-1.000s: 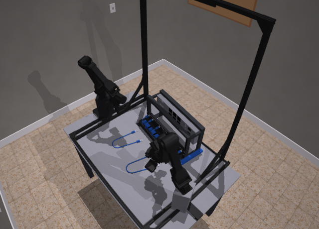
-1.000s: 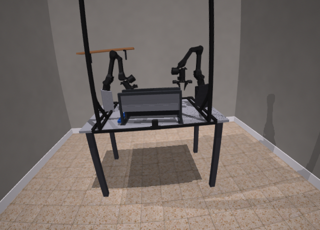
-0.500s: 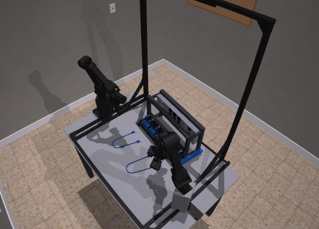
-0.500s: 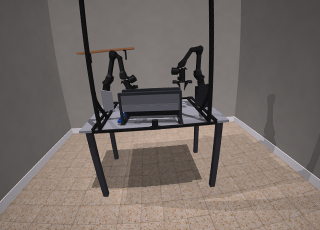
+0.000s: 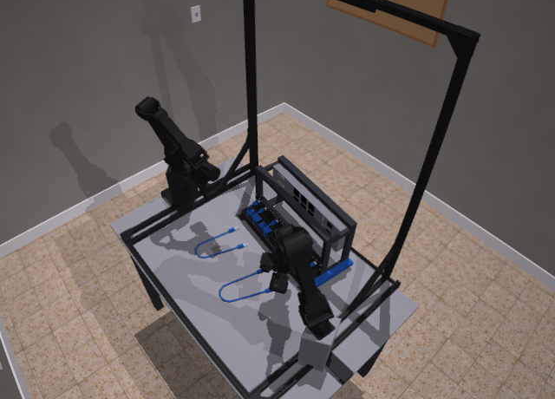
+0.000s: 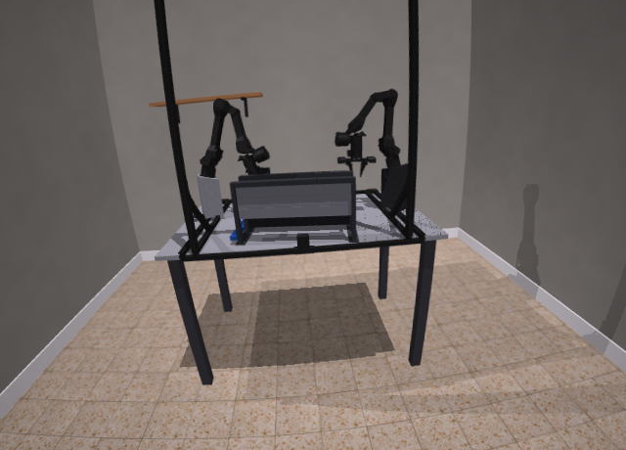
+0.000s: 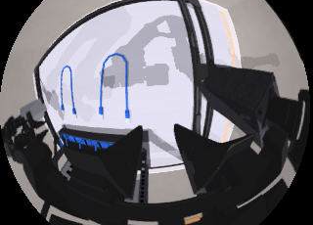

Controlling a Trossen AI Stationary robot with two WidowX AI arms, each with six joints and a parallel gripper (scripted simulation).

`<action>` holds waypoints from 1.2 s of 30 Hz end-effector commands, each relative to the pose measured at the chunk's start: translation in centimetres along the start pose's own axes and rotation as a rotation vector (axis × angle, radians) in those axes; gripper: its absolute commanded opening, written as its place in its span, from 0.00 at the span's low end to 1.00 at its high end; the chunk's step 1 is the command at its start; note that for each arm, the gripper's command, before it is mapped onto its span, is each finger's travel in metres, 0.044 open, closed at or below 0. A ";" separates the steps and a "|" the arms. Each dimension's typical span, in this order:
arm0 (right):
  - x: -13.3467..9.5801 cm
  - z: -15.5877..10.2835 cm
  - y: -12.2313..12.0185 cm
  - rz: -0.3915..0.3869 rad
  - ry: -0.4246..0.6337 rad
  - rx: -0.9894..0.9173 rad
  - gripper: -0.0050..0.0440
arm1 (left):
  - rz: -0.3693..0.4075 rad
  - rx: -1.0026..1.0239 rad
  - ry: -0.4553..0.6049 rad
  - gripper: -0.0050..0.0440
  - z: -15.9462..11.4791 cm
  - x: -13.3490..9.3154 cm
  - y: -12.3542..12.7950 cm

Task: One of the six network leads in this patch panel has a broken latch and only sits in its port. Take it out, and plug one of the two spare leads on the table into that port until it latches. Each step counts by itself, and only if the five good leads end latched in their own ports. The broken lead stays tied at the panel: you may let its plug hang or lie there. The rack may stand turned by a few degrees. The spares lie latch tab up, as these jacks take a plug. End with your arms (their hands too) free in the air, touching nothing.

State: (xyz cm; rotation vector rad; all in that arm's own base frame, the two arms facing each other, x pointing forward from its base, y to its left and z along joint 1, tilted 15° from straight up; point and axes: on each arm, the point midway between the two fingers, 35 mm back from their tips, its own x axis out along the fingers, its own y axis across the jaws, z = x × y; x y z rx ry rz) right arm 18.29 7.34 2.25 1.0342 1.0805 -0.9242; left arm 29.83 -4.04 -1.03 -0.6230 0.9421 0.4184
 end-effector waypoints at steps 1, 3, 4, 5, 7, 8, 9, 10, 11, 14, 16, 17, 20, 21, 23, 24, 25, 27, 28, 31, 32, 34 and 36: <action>0.0 0.0 0.0 0.000 0.000 0.000 0.46 | 0.016 -0.046 0.033 0.46 -0.6 0.1 -0.2; 0.0 0.0 0.0 0.000 0.000 0.000 0.46 | 0.016 -0.046 0.033 0.46 -0.6 0.1 -0.2; 0.0 0.0 0.0 0.000 0.000 0.000 0.46 | 0.016 -0.046 0.033 0.46 -0.6 0.1 -0.2; 0.0 0.0 0.0 0.000 0.000 0.000 0.46 | 0.016 -0.046 0.033 0.46 -0.6 0.1 -0.2; 0.0 0.0 0.0 0.000 0.000 0.000 0.46 | 0.016 -0.046 0.033 0.46 -0.6 0.1 -0.2; 0.0 0.0 0.0 0.000 0.000 0.000 0.46 | 0.016 -0.046 0.033 0.46 -0.6 0.1 -0.2; 0.0 0.0 0.0 0.000 0.000 0.000 0.46 | 0.016 -0.046 0.033 0.46 -0.6 0.1 -0.2; 0.0 0.0 0.0 0.000 0.000 0.000 0.46 | 0.016 -0.046 0.033 0.46 -0.6 0.1 -0.2; 0.0 0.0 0.0 0.000 0.000 0.000 0.46 | 0.016 -0.046 0.033 0.46 -0.6 0.1 -0.2; 0.0 0.0 0.0 0.000 0.000 0.000 0.46 | 0.053 -0.252 0.141 0.46 -2.4 0.0 -2.0; 0.0 0.0 0.0 0.000 0.000 0.000 0.46 | 0.053 -0.252 0.141 0.46 -2.4 0.0 -2.0; 0.0 0.0 0.0 0.000 0.000 0.000 0.46 | 0.053 -0.252 0.141 0.46 -2.4 0.0 -2.0; 0.0 0.0 0.0 0.000 0.000 0.000 0.46 | 0.053 -0.252 0.141 0.46 -2.4 0.0 -2.0; 0.0 0.0 0.0 0.000 0.000 0.000 0.46 | 0.053 -0.252 0.141 0.46 -2.4 0.0 -2.0; 0.0 0.0 0.0 0.000 0.000 0.000 0.46 | 0.053 -0.252 0.141 0.46 -2.4 0.0 -2.0; 0.0 0.0 0.0 0.000 0.000 0.000 0.46 | 0.053 -0.252 0.141 0.46 -2.4 0.0 -2.0; 0.0 0.0 0.0 0.000 0.000 0.000 0.46 | 0.053 -0.252 0.141 0.46 -2.4 0.0 -2.0; 0.0 0.0 0.0 0.000 0.000 0.000 0.46 | 0.053 -0.252 0.141 0.46 -2.4 0.0 -2.0; 0.0 0.0 0.0 0.000 0.000 0.000 0.46 | 0.053 -0.252 0.141 0.46 -2.4 0.0 -2.0; 0.0 0.0 0.0 0.000 0.000 0.000 0.46 | 0.088 -0.458 0.250 0.46 -4.2 0.0 -3.7; 0.0 0.0 0.0 0.000 0.000 0.000 0.46 | 0.088 -0.458 0.250 0.46 -4.2 0.0 -3.7; 0.0 0.0 0.0 0.000 0.000 0.000 0.46 | 0.088 -0.458 0.250 0.46 -4.2 0.0 -3.7; 0.0 0.0 0.0 0.000 0.000 0.000 0.46 | 0.088 -0.458 0.250 0.46 -4.2 0.0 -3.7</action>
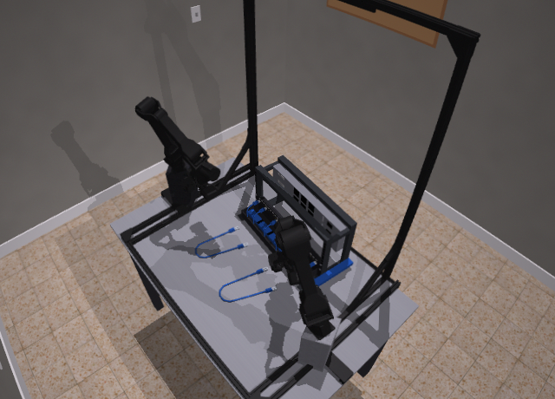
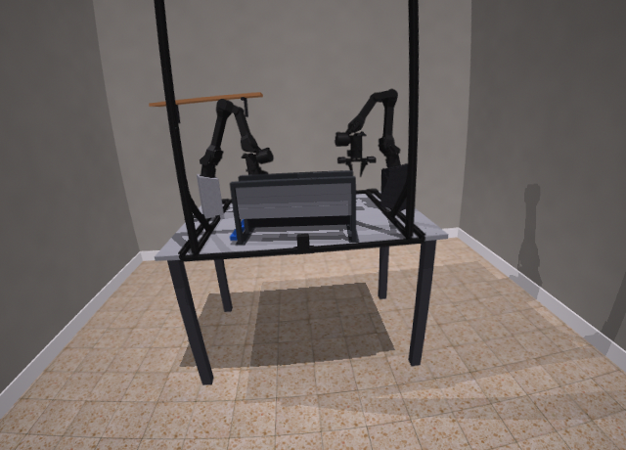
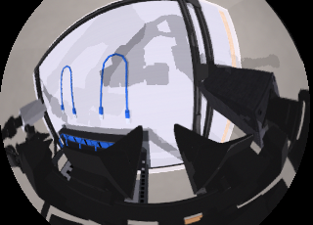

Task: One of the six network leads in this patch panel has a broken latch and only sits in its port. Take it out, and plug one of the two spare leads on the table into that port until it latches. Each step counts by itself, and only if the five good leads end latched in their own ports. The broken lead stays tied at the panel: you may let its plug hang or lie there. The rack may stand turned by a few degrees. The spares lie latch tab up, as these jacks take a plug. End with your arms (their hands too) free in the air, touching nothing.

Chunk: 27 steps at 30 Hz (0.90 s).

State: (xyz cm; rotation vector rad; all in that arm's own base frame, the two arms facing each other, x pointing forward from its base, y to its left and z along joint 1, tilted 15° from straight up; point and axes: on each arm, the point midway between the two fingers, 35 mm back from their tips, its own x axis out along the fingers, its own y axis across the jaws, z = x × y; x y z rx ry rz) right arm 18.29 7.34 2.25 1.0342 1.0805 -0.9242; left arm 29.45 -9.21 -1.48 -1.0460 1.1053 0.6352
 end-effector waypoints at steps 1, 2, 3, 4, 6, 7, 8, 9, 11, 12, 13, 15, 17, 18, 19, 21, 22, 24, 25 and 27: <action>0.0 0.0 0.0 0.000 0.000 0.000 0.46 | 0.014 -0.028 0.019 0.46 -0.4 0.2 0.0; 0.0 0.0 0.0 0.000 0.000 0.000 0.46 | 0.014 -0.028 0.019 0.46 -0.4 0.2 0.0; 0.0 0.0 0.0 0.000 0.000 0.000 0.46 | 0.014 -0.028 0.019 0.46 -0.4 0.2 0.0; 0.0 0.0 0.0 0.000 0.000 0.000 0.46 | 0.014 -0.028 0.019 0.46 -0.4 0.2 0.0; 0.0 0.0 0.0 0.000 0.000 0.000 0.46 | 0.014 -0.028 0.019 0.46 -0.4 0.2 0.0; 0.0 0.0 0.0 0.000 0.000 0.000 0.46 | 0.014 -0.028 0.019 0.46 -0.4 0.2 0.0; 0.0 0.0 0.0 0.000 0.000 0.000 0.46 | 0.014 -0.028 0.019 0.46 -0.4 0.2 0.0; 0.0 0.0 0.0 0.000 0.000 0.000 0.46 | 0.014 -0.028 0.019 0.46 -0.4 0.2 0.0; 0.0 0.0 0.0 0.000 0.000 0.000 0.46 | 0.048 -0.231 0.131 0.46 -2.8 0.6 -0.8; 0.0 0.0 0.0 0.000 0.000 0.000 0.46 | 0.048 -0.231 0.131 0.46 -2.8 0.6 -0.8; 0.0 0.0 0.0 0.000 0.000 0.000 0.46 | 0.048 -0.231 0.131 0.46 -2.8 0.6 -0.8; 0.0 0.0 0.0 0.000 0.000 0.000 0.46 | 0.048 -0.231 0.131 0.46 -2.8 0.6 -0.8; 0.0 0.0 0.0 0.000 0.000 0.000 0.46 | 0.048 -0.231 0.131 0.46 -2.8 0.6 -0.8; 0.0 0.0 0.0 0.000 0.000 0.000 0.46 | 0.048 -0.231 0.131 0.46 -2.8 0.6 -0.8; 0.0 0.0 0.0 0.000 0.000 0.000 0.46 | 0.048 -0.231 0.131 0.46 -2.8 0.6 -0.8; 0.0 0.0 0.0 0.000 0.000 0.000 0.46 | 0.048 -0.231 0.131 0.46 -2.8 0.6 -0.8; 0.0 0.0 0.0 0.000 0.000 0.000 0.46 | 0.048 -0.231 0.131 0.46 -2.8 0.6 -0.8; 0.0 0.0 0.0 0.000 0.000 0.000 0.46 | 0.048 -0.231 0.131 0.46 -2.8 0.6 -0.8; 0.0 0.0 0.0 0.000 0.000 0.000 0.46 | 0.048 -0.231 0.131 0.46 -2.8 0.6 -0.8; 0.0 0.0 0.0 0.000 0.000 0.000 0.46 | 0.087 -0.432 0.246 0.46 -5.2 1.1 -1.5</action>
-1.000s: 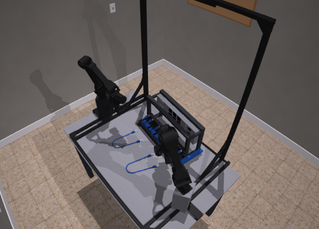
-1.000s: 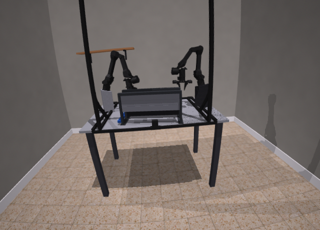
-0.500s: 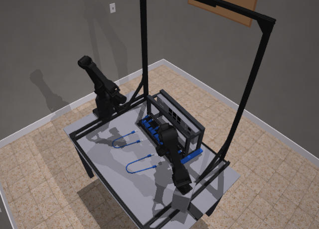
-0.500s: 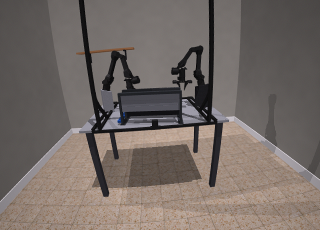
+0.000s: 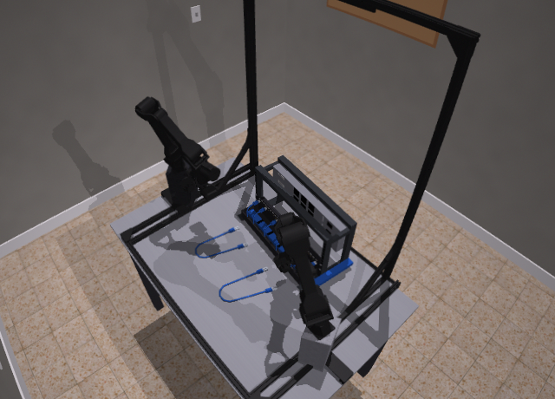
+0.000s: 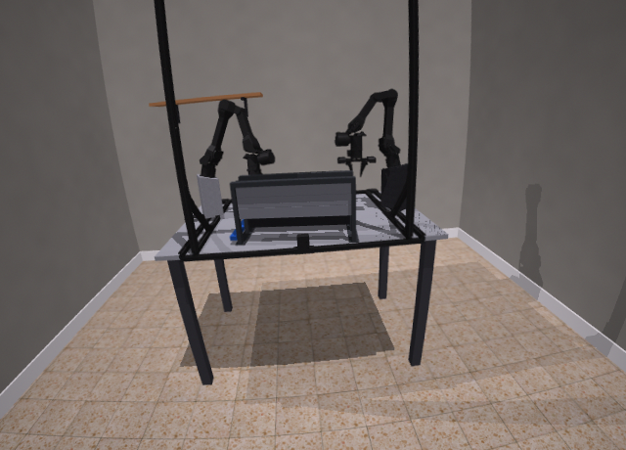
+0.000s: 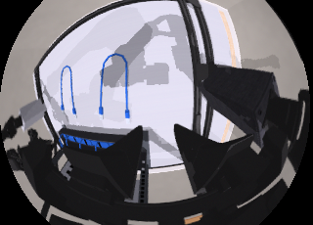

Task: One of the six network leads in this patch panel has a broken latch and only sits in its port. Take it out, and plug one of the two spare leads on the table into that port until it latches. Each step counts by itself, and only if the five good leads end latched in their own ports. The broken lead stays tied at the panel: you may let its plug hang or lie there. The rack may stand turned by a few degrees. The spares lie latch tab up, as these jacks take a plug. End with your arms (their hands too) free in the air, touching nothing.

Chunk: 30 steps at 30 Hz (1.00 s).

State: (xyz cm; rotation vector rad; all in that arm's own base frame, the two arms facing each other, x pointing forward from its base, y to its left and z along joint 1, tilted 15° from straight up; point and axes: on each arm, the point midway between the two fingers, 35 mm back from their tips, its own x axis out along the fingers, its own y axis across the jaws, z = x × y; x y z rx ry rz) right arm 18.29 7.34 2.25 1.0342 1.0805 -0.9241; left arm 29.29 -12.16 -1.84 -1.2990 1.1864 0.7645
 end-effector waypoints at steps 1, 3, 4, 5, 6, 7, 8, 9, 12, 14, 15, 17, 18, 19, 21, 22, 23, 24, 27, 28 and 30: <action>0.0 0.0 0.0 0.000 0.000 0.000 0.46 | 0.045 -0.179 0.112 0.46 -2.4 0.9 0.0; 0.0 0.0 0.0 0.000 0.000 0.000 0.46 | 0.045 -0.179 0.112 0.46 -2.4 0.9 0.0; 0.0 0.0 0.0 0.000 0.000 0.000 0.46 | 0.045 -0.179 0.112 0.46 -2.4 0.9 0.0; 0.0 0.0 0.0 0.000 0.000 0.000 0.46 | 0.045 -0.179 0.112 0.46 -2.4 0.9 0.0; 0.0 0.0 0.0 0.000 0.000 0.000 0.46 | 0.045 -0.179 0.112 0.46 -2.4 0.9 0.0; 0.0 0.0 0.0 0.000 0.000 0.000 0.46 | 0.045 -0.179 0.112 0.46 -2.4 0.9 0.0; 0.0 0.0 0.0 0.000 0.000 0.000 0.46 | 0.045 -0.179 0.112 0.46 -2.4 0.9 0.0; 0.0 0.0 0.0 0.000 0.000 0.000 0.46 | 0.045 -0.179 0.112 0.46 -2.4 0.9 0.0; 0.0 0.0 0.0 0.000 0.000 0.000 0.46 | 0.045 -0.179 0.112 0.46 -2.4 0.9 0.0; 0.0 0.0 0.0 0.000 0.000 0.000 0.46 | 0.045 -0.179 0.112 0.46 -2.4 0.9 0.0; 0.0 0.0 0.0 0.000 0.000 0.000 0.46 | 0.045 -0.179 0.112 0.46 -2.4 0.9 0.0; 0.0 0.0 0.0 0.000 0.000 0.000 0.46 | 0.046 -0.185 0.115 0.46 -3.2 6.7 0.2; 0.0 0.0 0.0 0.000 0.000 0.000 0.46 | 0.046 -0.185 0.115 0.46 -3.2 6.7 0.2; 0.0 0.0 0.0 0.000 0.000 0.000 0.46 | 0.046 -0.185 0.115 0.46 -3.2 6.7 0.2; 0.0 0.0 0.0 0.000 0.000 0.000 0.46 | 0.046 -0.185 0.115 0.46 -3.2 6.7 0.2; 0.0 0.0 0.0 0.000 0.000 0.000 0.46 | 0.046 -0.185 0.115 0.46 -3.2 6.7 0.2; 0.0 0.0 0.0 0.000 0.000 0.000 0.46 | 0.046 -0.185 0.115 0.46 -3.2 6.7 0.2; 0.0 0.0 0.0 0.000 0.000 0.000 0.46 | 0.046 -0.185 0.115 0.46 -3.2 6.7 0.2; 0.0 0.0 0.0 0.000 0.000 0.000 0.46 | 0.046 -0.185 0.115 0.46 -3.2 6.7 0.2; 0.0 0.0 0.0 0.000 0.000 0.000 0.46 | 0.046 -0.185 0.115 0.46 -3.2 6.7 0.2; 0.0 0.0 0.0 0.000 0.000 0.000 0.46 | 0.046 -0.185 0.115 0.46 -3.2 6.7 0.2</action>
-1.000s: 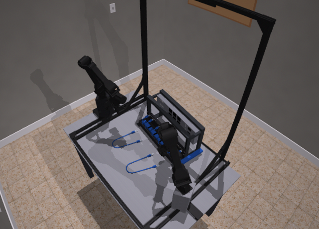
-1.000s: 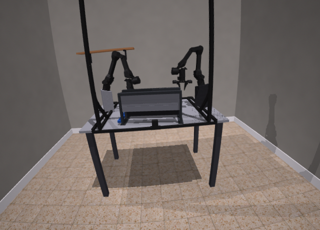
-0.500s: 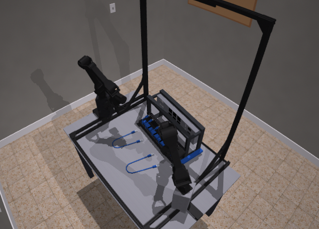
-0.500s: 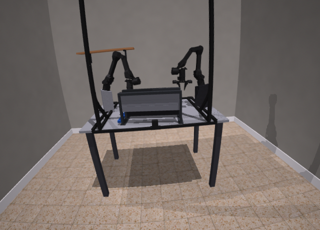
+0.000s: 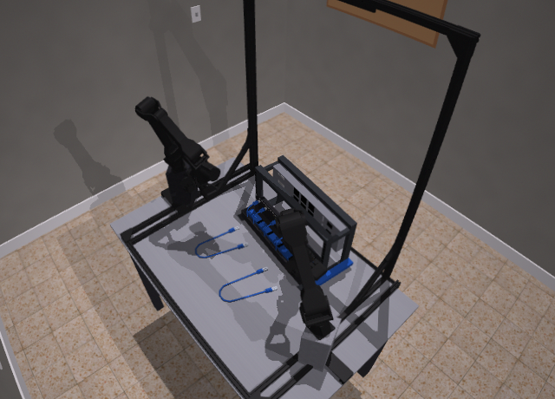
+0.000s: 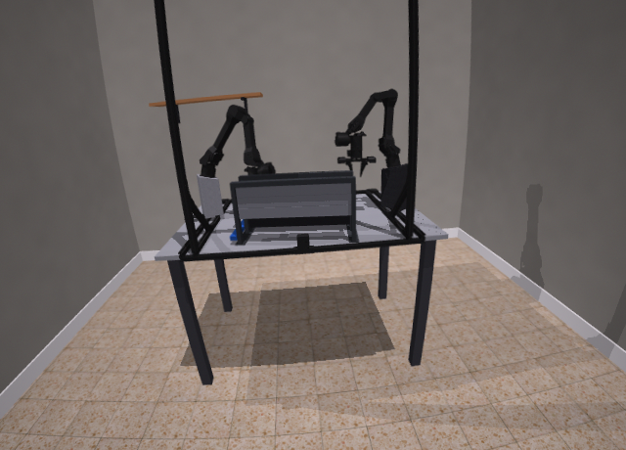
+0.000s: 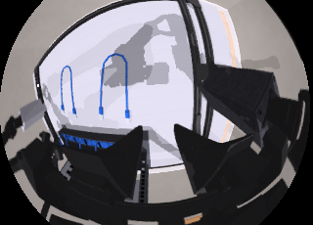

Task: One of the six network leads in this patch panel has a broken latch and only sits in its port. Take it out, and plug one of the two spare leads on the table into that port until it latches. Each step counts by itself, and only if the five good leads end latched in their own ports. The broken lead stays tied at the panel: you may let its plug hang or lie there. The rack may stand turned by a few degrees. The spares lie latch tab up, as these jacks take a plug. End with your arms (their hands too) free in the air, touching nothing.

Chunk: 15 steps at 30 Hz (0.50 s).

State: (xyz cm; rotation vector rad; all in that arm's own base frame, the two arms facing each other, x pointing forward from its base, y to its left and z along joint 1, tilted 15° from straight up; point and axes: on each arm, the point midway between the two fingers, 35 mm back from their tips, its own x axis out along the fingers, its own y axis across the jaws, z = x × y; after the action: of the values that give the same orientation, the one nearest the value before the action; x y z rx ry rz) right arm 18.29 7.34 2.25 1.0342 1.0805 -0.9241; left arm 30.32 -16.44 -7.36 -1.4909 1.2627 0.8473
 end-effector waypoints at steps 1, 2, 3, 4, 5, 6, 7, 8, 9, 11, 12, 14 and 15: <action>0.0 0.0 0.0 0.000 0.000 0.000 0.46 | 0.007 -0.005 -0.004 0.46 0.1 0.4 0.2; 0.0 0.0 0.0 0.000 0.000 0.000 0.46 | 0.007 -0.005 -0.004 0.46 0.1 0.4 0.2; 0.0 0.0 0.0 0.000 0.000 0.000 0.46 | 0.007 -0.005 -0.004 0.46 0.1 0.4 0.2; 0.0 0.0 0.0 0.000 0.000 0.000 0.46 | 0.007 -0.006 -0.004 0.46 0.1 0.6 0.2; 0.0 0.0 0.0 0.000 0.000 0.000 0.46 | 0.007 -0.006 -0.004 0.46 0.1 0.6 0.2; 0.0 0.0 0.0 0.000 0.000 0.000 0.46 | 0.007 -0.006 -0.004 0.46 0.1 0.6 0.2; 0.0 0.0 0.0 0.000 0.000 0.000 0.46 | 0.007 -0.006 -0.004 0.46 0.1 0.6 0.2; 0.0 0.0 0.0 0.000 0.000 0.000 0.46 | 0.007 -0.006 -0.004 0.46 0.1 0.6 0.2; 0.0 0.0 0.0 0.000 0.000 0.000 0.46 | 0.007 -0.006 -0.004 0.46 0.1 0.6 0.2; 0.0 0.0 0.0 0.000 0.000 0.000 0.46 | 0.007 -0.006 -0.004 0.46 0.1 0.6 0.2; 0.0 0.0 0.0 0.000 0.000 0.000 0.46 | 0.007 -0.006 -0.004 0.46 0.1 0.6 0.2; 0.0 0.0 0.0 0.000 0.000 0.000 0.46 | 0.007 -0.006 -0.004 0.46 0.1 0.6 0.2; 0.0 0.0 0.0 0.000 0.000 0.000 0.46 | 0.007 -0.006 -0.004 0.46 0.1 0.6 0.2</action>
State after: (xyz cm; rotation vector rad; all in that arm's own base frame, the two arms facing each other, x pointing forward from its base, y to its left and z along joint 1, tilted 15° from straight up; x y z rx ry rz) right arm 18.29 7.34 2.25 1.0343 1.0805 -0.9241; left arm 30.29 -16.50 -7.79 -1.4888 1.2653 0.8523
